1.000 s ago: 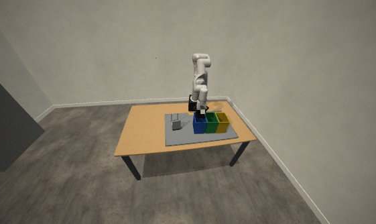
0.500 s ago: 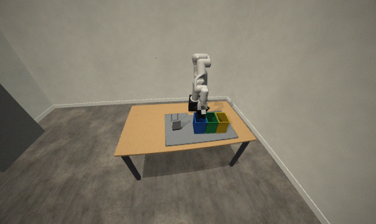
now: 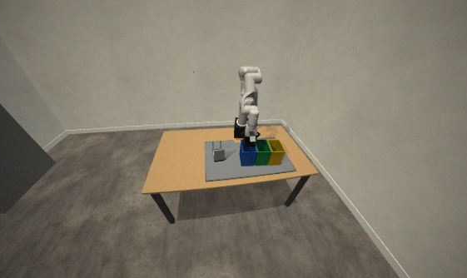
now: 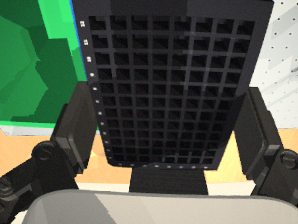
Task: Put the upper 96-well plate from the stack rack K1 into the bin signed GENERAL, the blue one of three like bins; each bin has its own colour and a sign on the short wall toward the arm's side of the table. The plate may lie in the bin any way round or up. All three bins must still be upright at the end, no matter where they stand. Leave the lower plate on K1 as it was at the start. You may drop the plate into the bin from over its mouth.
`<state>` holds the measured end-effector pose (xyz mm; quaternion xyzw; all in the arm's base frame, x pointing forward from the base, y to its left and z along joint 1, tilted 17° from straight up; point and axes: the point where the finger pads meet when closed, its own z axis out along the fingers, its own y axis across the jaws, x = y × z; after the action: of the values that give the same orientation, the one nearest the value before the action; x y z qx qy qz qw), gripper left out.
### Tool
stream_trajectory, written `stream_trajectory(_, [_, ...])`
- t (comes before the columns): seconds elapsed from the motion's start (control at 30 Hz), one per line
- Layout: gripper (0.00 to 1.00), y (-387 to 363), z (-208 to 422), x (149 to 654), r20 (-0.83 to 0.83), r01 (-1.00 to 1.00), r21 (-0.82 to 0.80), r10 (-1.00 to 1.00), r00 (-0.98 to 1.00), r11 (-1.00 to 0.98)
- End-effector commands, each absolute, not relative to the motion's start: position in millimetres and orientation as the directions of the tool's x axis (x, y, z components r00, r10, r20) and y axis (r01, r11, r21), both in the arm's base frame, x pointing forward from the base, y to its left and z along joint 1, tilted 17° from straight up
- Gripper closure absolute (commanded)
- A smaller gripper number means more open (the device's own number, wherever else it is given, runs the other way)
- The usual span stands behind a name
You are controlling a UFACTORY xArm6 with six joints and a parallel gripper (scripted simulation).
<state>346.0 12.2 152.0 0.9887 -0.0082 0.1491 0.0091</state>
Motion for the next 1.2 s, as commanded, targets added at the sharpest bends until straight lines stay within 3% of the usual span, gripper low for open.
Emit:
stream_trajectory(0.0, [1.00,11.9,153.3,347.0,0.298,-0.019,0.015,-0.014,0.954,-1.000])
stream_trajectory(1.17, [1.00,10.9,135.6,352.4,0.298,-0.019,0.015,-0.013,0.954,-1.000])
